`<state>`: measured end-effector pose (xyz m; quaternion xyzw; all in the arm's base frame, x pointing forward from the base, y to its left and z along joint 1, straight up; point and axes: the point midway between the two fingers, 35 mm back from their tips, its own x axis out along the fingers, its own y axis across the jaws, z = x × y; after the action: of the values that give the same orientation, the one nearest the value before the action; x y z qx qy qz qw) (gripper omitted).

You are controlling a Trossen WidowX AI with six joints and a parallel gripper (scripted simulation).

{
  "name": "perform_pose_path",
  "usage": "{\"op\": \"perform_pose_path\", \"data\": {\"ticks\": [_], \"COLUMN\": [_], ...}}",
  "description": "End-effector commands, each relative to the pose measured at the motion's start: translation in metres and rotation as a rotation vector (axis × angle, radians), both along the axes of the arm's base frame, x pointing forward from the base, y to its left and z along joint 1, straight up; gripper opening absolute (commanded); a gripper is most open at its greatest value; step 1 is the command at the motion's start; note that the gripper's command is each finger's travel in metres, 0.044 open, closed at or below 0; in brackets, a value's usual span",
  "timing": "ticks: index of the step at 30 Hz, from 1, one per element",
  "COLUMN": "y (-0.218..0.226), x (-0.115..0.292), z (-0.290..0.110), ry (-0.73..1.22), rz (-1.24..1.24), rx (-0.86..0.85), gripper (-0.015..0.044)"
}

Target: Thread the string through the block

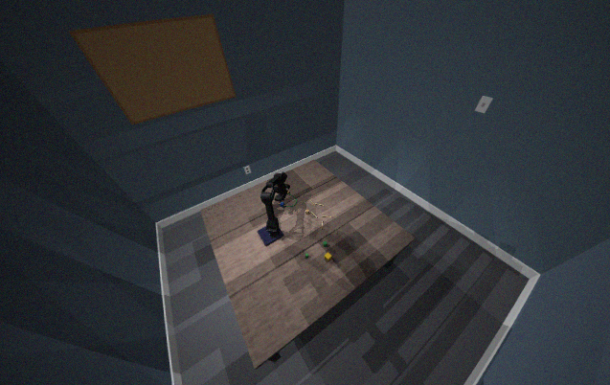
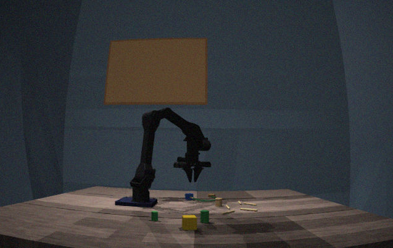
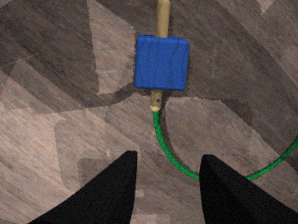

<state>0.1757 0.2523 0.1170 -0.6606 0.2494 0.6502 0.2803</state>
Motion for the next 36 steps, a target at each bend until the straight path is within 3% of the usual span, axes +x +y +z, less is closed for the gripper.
{"op": "perform_pose_path", "data": {"ticks": [1, 17, 36], "y": [0.001, 0.019, 0.030], "x": [-0.001, -0.019, -0.033], "z": [0.000, 0.001, 0.001], "ry": [0.001, 0.058, 0.087], "rz": [-0.060, -1.506, -2.423], "rx": [0.004, 0.040, 0.057], "gripper": [0.0125, 0.0125, 0.0125]}}
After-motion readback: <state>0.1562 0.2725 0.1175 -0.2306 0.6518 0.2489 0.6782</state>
